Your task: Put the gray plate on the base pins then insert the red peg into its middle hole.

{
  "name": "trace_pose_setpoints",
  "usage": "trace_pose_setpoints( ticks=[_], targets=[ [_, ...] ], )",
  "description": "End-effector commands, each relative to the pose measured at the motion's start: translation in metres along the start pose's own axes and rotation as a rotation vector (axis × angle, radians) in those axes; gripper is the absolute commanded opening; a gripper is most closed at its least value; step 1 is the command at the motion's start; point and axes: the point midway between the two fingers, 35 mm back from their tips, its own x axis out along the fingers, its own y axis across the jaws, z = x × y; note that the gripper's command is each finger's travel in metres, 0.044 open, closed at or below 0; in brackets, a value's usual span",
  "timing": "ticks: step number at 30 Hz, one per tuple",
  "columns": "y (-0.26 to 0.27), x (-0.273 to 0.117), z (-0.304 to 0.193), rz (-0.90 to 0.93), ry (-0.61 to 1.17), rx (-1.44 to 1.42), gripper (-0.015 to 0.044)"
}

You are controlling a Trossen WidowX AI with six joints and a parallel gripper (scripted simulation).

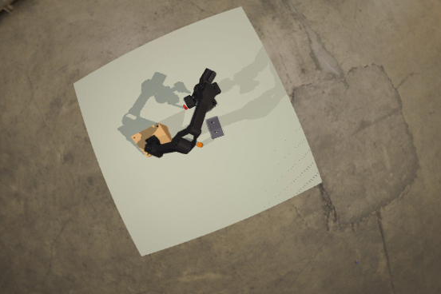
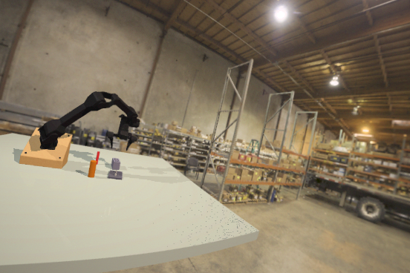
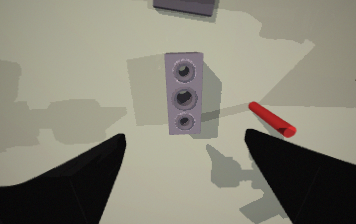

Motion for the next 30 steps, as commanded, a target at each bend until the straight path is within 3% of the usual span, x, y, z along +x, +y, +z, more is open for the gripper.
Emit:
trace_pose_setpoints(
  ticks=[1, 6, 30],
  targets=[
    [-0.004, 0.002, 0.005, -0.007, -0.024, -0.014, 0.0440],
    [-0.004, 0.037, 0.006, -0.007, -0.025, -0.013, 0.0440],
    [-0.003, 0.077, 0.008, -0.007, -0.026, -0.014, 0.0440]
  ],
)
